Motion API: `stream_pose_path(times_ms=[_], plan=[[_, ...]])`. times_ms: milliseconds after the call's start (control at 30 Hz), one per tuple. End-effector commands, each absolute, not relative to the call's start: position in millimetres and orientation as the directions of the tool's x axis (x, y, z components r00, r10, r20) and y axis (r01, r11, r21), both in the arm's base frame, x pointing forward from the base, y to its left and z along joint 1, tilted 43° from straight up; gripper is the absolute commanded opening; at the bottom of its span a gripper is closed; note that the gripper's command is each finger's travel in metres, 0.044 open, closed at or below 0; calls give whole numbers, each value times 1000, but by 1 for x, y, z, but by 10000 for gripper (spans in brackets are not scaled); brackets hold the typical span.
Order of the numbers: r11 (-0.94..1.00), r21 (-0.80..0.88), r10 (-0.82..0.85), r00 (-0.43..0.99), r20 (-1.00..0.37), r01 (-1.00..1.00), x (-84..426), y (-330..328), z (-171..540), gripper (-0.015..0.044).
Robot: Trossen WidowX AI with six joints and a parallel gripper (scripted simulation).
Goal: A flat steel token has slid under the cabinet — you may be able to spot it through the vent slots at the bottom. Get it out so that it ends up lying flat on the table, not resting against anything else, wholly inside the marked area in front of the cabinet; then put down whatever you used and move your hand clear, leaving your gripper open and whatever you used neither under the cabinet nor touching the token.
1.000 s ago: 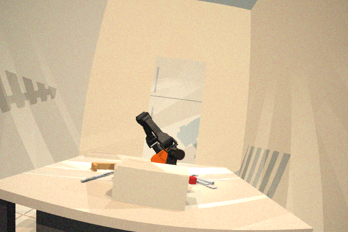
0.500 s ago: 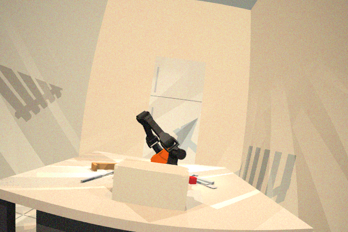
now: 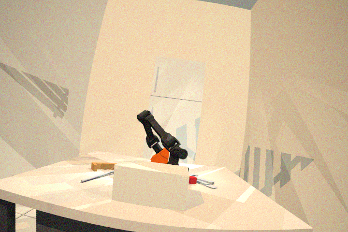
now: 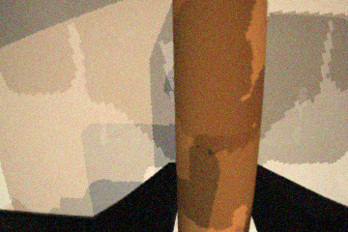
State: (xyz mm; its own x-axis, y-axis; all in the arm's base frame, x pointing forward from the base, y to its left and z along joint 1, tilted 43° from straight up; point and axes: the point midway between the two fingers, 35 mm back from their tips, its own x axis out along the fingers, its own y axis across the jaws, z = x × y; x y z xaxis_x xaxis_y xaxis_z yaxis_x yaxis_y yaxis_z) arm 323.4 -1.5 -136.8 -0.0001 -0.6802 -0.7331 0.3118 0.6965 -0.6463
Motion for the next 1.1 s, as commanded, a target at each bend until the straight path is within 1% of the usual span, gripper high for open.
stream_pose_path(times_ms=[0,1067], plan=[[695,-649,-682,-4,-732,311,315,0,-139,0],[696,-648,-680,-6,-733,309,267,14,-152,0]])
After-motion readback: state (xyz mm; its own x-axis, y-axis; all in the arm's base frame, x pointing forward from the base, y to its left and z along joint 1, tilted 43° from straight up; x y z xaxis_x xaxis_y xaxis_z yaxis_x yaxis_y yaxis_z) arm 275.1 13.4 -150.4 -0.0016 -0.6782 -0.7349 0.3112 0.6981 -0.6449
